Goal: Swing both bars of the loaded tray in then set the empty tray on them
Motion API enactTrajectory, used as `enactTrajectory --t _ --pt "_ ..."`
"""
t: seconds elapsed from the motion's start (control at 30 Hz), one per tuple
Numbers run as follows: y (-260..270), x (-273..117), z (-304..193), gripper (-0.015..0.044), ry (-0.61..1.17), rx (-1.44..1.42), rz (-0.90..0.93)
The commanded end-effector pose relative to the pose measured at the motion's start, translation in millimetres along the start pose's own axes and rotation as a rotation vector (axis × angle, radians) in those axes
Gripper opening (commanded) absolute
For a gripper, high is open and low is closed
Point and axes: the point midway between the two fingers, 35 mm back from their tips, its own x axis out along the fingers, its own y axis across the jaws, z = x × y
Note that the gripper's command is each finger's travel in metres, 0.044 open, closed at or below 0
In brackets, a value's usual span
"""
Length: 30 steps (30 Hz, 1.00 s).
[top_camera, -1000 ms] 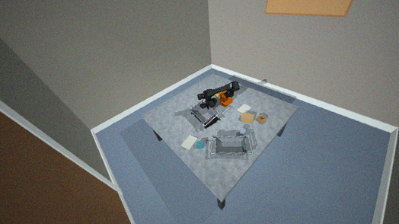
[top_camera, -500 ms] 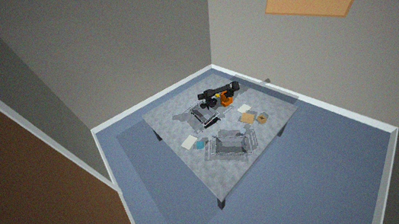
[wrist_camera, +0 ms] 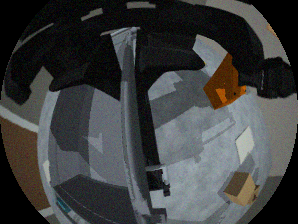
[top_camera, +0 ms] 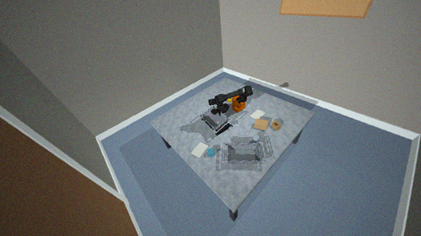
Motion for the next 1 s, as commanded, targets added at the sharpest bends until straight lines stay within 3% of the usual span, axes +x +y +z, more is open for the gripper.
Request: enactTrajectory --t 0.0,0.97 --pt "3.9 5.0 3.1 0.0000 -0.001 -0.003 0.021" --pt "1.9 3.3 0.9 0.0000 0.000 -0.001 0.005"
